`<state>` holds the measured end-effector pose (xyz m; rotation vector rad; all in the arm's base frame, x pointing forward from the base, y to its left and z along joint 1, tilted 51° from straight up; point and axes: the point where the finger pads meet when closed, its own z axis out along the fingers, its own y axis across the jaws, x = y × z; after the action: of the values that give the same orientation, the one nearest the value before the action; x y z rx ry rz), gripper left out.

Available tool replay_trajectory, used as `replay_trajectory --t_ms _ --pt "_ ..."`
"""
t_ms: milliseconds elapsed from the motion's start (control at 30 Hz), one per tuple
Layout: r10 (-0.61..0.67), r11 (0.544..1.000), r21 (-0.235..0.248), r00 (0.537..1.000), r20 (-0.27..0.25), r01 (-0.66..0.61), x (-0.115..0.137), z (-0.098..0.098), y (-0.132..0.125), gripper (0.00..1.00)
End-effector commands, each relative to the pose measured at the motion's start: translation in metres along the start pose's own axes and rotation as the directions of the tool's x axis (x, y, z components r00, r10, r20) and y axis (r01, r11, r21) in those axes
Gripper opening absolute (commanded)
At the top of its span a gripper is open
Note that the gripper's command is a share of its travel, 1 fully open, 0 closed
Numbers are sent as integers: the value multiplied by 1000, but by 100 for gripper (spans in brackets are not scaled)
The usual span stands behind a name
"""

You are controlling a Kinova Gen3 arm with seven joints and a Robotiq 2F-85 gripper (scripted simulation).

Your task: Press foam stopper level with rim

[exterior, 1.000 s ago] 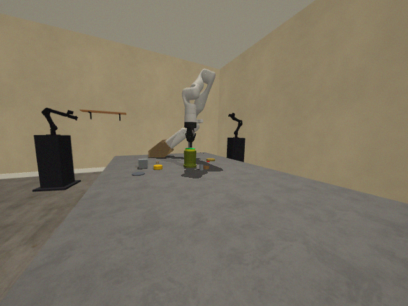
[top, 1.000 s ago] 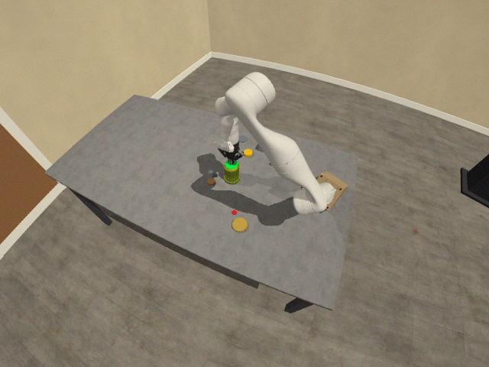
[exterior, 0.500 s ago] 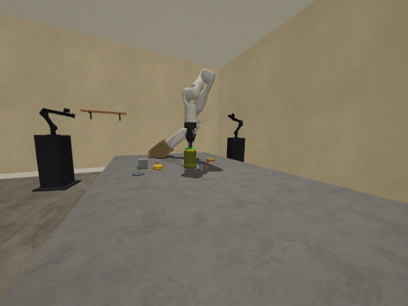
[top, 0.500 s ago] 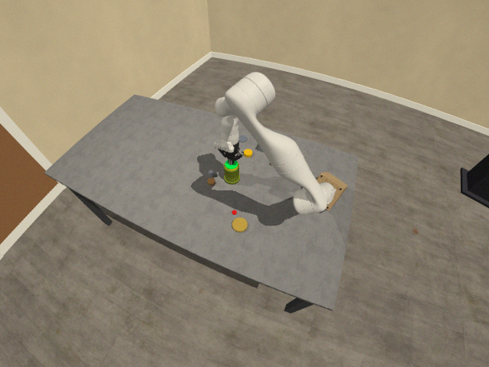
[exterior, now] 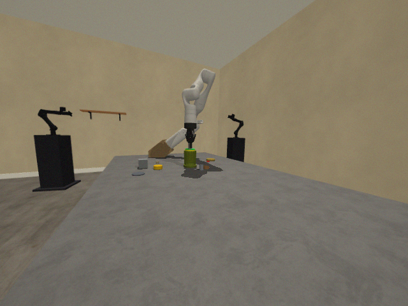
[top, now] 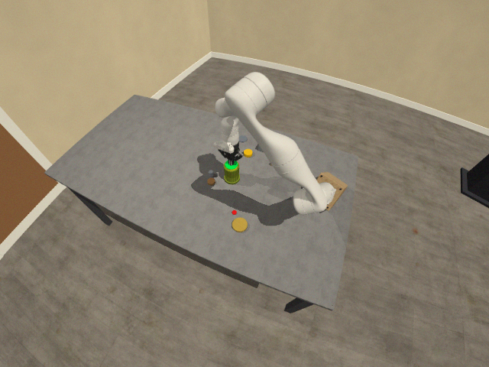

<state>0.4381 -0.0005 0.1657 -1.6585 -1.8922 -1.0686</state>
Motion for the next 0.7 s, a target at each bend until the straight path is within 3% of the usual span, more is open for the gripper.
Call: replay_trajectory --t_ms 0,667 --pt "0 1000 0 1000 0 0 0 0 0 0" --pt "0 1000 0 1000 0 0 0 9 0 0"
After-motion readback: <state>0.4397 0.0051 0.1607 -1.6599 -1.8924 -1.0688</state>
